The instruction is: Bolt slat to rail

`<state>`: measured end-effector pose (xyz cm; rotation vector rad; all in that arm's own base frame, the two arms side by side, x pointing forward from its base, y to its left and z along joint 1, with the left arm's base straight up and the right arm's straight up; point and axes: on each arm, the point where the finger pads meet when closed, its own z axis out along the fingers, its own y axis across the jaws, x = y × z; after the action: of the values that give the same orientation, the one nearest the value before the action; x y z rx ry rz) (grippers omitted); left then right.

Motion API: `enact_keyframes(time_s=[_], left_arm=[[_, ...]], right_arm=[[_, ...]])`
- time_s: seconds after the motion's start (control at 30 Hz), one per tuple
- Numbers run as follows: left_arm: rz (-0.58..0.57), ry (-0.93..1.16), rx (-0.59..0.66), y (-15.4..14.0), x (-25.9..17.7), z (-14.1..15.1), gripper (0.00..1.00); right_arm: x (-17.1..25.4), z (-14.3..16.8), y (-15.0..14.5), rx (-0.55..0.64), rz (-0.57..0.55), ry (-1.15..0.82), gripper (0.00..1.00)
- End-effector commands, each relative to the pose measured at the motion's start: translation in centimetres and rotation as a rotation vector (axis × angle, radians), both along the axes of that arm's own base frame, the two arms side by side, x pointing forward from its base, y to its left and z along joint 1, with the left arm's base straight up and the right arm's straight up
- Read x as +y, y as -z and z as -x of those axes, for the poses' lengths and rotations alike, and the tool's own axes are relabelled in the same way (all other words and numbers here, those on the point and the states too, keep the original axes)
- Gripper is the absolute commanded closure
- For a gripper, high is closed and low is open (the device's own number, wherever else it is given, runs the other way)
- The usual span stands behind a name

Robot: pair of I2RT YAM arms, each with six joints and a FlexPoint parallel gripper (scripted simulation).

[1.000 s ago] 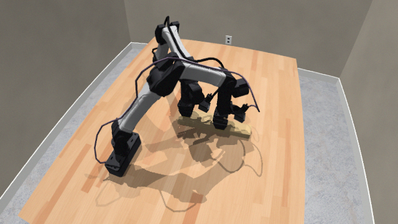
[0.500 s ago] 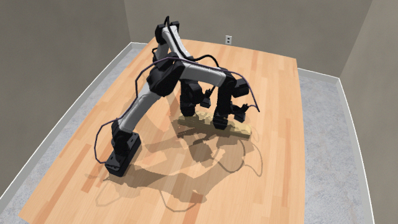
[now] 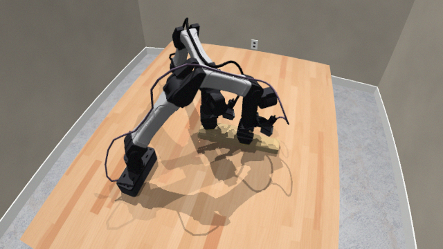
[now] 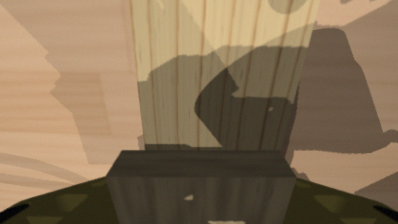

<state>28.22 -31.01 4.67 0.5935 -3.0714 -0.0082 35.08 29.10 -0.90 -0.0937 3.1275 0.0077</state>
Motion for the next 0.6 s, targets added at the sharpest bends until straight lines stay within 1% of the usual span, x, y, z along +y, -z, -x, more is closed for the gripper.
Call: enact_keyframes(time_s=[0.0, 0.57], left_arm=[[0.010, 0.000, -0.021, -0.94, -0.30, -0.31, 0.64], [0.010, -0.001, -0.021, -0.58, -0.31, -0.32, 0.64]], right_arm=[[0.08, -0.32, -0.54, -0.012, -0.010, -0.001, 0.33], [0.08, -0.32, -0.54, -0.012, -0.010, -0.001, 0.33]])
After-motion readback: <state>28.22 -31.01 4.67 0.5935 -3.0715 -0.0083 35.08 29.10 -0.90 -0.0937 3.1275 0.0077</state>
